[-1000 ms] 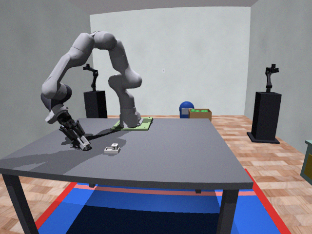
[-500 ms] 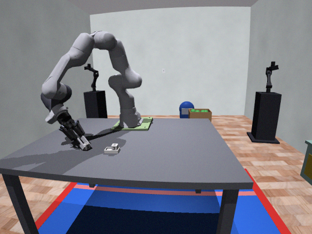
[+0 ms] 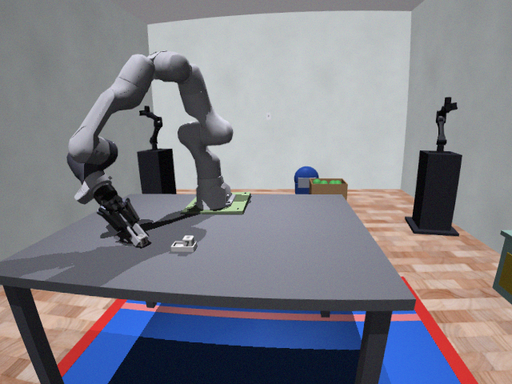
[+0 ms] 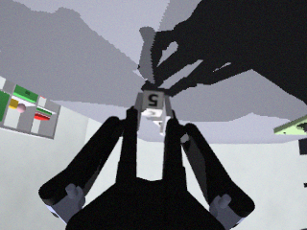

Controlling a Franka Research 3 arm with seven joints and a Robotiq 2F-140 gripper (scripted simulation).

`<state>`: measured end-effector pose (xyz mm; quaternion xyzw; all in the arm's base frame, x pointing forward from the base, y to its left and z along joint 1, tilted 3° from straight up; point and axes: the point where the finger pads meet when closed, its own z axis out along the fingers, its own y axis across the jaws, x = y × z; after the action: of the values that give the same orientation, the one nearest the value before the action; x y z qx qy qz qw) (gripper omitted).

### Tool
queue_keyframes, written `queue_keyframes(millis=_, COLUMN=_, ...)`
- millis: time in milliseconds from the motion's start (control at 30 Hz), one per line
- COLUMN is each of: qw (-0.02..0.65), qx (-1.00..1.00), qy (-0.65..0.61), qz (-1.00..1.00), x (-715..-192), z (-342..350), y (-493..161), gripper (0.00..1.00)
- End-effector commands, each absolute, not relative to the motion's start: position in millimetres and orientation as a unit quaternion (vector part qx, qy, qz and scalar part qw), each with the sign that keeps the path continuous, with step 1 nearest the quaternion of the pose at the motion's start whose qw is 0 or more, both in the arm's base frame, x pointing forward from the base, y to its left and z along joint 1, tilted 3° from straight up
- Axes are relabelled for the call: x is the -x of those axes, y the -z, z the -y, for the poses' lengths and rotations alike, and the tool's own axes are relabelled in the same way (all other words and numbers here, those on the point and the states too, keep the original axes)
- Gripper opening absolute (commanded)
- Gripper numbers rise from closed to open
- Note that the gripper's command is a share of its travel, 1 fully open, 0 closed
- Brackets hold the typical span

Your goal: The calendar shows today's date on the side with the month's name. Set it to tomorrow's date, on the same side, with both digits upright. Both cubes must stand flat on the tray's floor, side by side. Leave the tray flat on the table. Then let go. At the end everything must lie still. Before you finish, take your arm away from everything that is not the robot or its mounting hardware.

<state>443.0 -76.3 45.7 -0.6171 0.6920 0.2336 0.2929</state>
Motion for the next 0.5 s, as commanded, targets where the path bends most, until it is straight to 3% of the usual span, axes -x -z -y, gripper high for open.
queue_keyframes(millis=0, qw=0.294, qx=0.620, qy=-0.230, qz=-0.690, x=-444.8, z=77.1, y=-44.2, gripper=0.16)
queue_keyframes(millis=467, qw=0.294, qx=0.620, qy=-0.230, qz=-0.690, x=-445.0, z=77.2, y=-40.3, gripper=0.16)
